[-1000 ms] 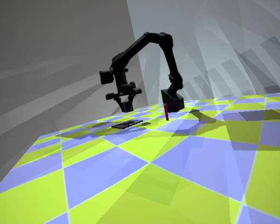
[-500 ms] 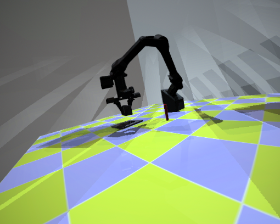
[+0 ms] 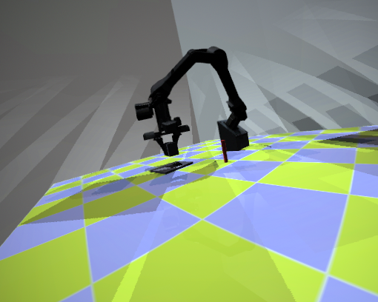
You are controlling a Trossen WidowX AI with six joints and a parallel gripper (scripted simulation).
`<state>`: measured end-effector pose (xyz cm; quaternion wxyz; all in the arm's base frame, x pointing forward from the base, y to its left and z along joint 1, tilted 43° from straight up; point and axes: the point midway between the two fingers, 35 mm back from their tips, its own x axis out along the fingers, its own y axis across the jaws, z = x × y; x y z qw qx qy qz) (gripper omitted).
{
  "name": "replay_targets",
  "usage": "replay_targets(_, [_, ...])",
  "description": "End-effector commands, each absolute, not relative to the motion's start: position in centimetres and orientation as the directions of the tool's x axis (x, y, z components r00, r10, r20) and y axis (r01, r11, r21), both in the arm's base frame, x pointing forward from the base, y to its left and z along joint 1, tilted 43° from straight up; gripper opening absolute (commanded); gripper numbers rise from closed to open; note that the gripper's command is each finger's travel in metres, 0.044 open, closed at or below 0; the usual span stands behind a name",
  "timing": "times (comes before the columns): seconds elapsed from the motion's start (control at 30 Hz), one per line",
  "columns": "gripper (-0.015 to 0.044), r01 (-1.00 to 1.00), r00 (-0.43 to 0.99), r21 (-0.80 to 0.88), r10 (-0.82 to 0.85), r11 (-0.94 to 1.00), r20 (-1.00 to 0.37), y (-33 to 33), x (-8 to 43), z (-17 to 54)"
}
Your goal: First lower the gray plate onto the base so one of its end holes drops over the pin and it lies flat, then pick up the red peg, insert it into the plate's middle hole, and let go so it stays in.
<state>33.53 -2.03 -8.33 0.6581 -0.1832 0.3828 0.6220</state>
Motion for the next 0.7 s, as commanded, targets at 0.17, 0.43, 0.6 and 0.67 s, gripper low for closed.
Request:
replay_targets(0.17, [0.0, -0.961, -0.068, 0.231, 0.676, 0.155, -0.734, -2.0, 33.4, -8.6])
replay_targets(0.43, [0.0, -0.961, -0.068, 0.231, 0.676, 0.154, -0.734, -1.0, 33.3, -9.7])
replay_targets(0.6, [0.0, -0.961, -0.068, 0.231, 0.676, 0.154, -0.734, -1.0, 33.3, -9.8])
replay_targets(0.67, [0.0, -0.961, -0.068, 0.231, 0.676, 0.154, -0.734, -0.9, 33.3, -9.9])
